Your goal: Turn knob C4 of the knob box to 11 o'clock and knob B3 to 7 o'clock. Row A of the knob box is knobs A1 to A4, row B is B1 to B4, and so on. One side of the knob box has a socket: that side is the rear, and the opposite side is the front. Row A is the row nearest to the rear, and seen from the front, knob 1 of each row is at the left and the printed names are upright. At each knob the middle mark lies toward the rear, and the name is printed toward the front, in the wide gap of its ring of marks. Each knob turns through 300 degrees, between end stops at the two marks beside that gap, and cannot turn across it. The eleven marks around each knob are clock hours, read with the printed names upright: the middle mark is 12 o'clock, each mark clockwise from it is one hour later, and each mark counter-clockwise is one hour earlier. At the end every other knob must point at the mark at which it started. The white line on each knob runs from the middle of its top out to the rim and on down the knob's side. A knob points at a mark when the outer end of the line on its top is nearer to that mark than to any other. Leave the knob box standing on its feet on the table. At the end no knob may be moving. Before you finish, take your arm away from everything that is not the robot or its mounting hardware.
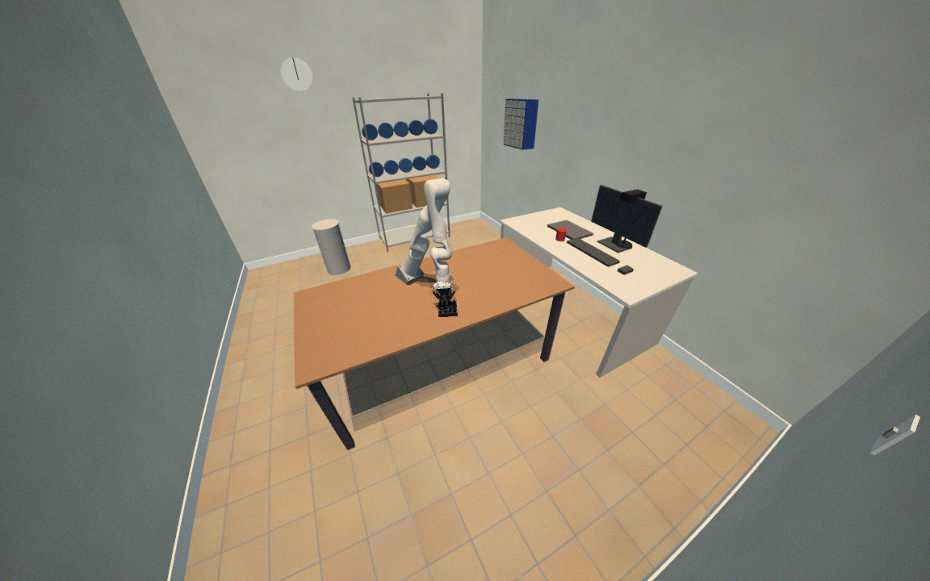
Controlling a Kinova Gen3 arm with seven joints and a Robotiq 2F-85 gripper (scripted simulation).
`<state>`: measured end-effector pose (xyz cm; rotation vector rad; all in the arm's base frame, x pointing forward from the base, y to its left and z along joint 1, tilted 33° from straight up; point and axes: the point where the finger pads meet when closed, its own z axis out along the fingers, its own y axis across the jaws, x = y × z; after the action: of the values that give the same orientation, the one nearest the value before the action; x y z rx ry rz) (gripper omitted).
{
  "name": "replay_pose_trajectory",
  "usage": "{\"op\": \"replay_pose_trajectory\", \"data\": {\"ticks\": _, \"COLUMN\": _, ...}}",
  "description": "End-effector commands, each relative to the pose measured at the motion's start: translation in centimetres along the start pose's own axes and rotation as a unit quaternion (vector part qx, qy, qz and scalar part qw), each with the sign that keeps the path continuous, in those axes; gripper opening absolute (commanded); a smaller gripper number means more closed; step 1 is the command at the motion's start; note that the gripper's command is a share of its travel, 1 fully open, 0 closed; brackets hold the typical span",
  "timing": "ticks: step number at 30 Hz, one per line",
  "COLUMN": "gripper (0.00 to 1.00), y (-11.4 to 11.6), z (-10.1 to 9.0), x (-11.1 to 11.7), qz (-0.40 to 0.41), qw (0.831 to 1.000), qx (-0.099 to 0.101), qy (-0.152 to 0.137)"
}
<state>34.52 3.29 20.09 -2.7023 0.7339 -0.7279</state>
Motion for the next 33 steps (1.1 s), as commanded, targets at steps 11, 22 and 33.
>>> {"op": "replay_pose_trajectory", "data": {"ticks": 11, "gripper": 0.19, "y": -0.1, "z": -0.8, "x": 0.1, "qz": -0.001, "qw": 1.000, "qx": 0.001, "qy": 0.003}}
{"op": "replay_pose_trajectory", "data": {"ticks": 22, "gripper": 0.19, "y": -0.1, "z": -1.6, "x": 0.1, "qz": -0.001, "qw": 1.000, "qx": 0.001, "qy": 0.003}}
{"op": "replay_pose_trajectory", "data": {"ticks": 33, "gripper": 0.19, "y": -0.1, "z": -2.2, "x": 0.1, "qz": -0.001, "qw": 1.000, "qx": 0.001, "qy": 0.003}}
